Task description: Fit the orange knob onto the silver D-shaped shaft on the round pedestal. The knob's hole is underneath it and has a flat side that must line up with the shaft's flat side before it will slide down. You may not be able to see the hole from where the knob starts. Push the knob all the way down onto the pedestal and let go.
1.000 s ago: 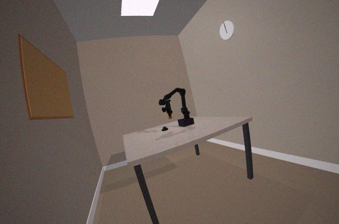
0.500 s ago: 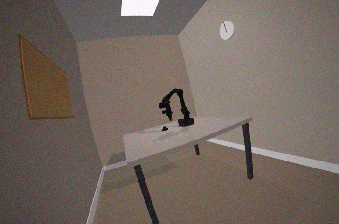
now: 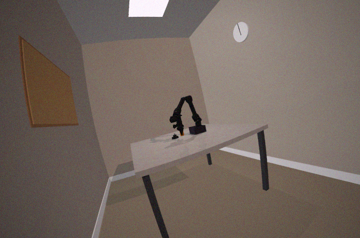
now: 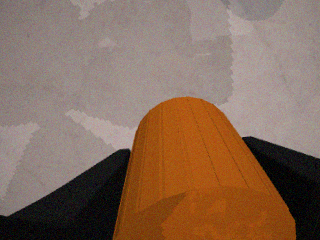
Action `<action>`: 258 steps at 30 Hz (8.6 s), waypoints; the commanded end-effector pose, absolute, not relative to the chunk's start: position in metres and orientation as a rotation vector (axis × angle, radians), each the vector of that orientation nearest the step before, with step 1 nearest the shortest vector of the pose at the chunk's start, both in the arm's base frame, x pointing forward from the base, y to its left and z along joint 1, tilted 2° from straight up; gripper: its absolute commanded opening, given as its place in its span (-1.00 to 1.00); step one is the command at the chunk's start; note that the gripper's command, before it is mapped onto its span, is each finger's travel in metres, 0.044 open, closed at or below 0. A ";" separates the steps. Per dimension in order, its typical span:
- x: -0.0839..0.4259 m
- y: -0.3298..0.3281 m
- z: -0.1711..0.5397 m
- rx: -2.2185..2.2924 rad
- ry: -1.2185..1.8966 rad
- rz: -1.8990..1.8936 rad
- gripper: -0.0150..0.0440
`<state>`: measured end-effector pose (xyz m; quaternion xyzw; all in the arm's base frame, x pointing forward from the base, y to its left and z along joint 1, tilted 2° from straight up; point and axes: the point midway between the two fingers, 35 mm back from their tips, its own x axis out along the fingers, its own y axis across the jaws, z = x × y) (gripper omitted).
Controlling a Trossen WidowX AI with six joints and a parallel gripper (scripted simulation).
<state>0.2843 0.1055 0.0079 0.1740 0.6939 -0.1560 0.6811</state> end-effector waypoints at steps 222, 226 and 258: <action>0.314 -0.031 0.061 0.363 1.550 -0.369 -0.49; 0.314 -0.043 0.058 0.360 1.549 -0.369 -0.49; 0.306 -0.102 0.042 0.191 1.568 -0.182 -0.49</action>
